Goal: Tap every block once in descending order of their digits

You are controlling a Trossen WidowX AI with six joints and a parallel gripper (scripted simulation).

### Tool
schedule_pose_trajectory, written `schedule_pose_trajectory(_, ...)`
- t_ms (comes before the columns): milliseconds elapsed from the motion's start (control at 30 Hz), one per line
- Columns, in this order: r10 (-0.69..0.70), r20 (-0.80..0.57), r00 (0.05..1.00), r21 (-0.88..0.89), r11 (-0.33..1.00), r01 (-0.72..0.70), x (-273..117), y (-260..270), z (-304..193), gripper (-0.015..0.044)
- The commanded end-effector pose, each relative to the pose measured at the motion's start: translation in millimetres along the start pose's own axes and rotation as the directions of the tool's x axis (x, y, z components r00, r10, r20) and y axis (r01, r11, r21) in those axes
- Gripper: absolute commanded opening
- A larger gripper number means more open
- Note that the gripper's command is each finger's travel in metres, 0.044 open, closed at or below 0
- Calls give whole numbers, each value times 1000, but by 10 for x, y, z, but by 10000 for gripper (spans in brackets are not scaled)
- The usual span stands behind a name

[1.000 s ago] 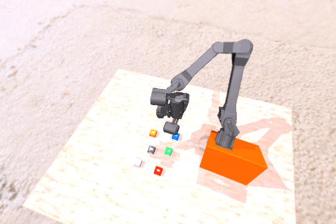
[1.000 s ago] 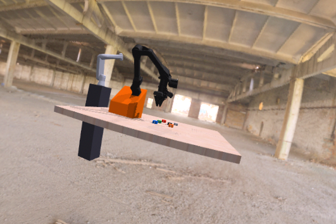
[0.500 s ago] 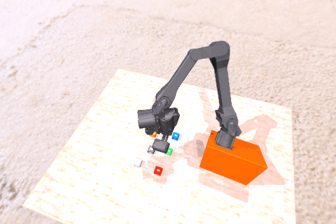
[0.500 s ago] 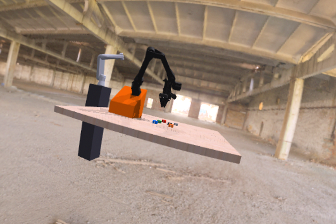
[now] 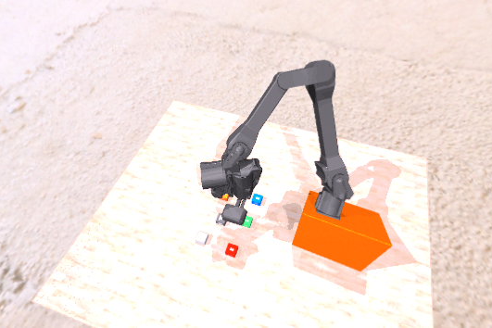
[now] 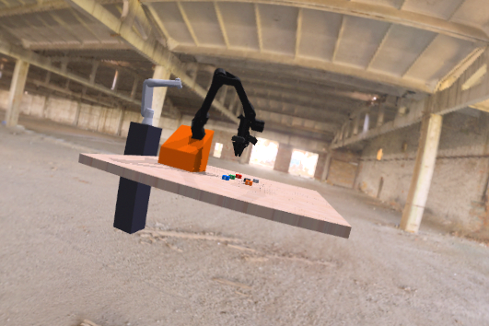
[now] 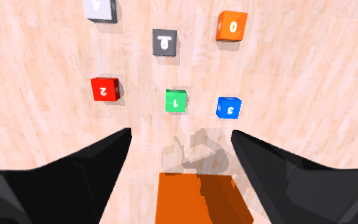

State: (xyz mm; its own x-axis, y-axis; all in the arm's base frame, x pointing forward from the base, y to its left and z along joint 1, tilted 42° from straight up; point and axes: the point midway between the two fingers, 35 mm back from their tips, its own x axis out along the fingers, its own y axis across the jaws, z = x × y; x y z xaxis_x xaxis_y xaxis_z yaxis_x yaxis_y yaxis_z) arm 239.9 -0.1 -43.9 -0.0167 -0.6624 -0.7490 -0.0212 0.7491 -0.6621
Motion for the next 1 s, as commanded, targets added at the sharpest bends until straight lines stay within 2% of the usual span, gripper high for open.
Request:
schedule_pose_trajectory(0,9,1,1000,2,1000,-9,-17,173,46,400)
schedule_pose_trajectory(267,14,2,1000,5,1000,-14,-26,1151,67,400)
schedule_pose_trajectory(967,14,1,1000,5,1000,-14,-25,1172,63,400)
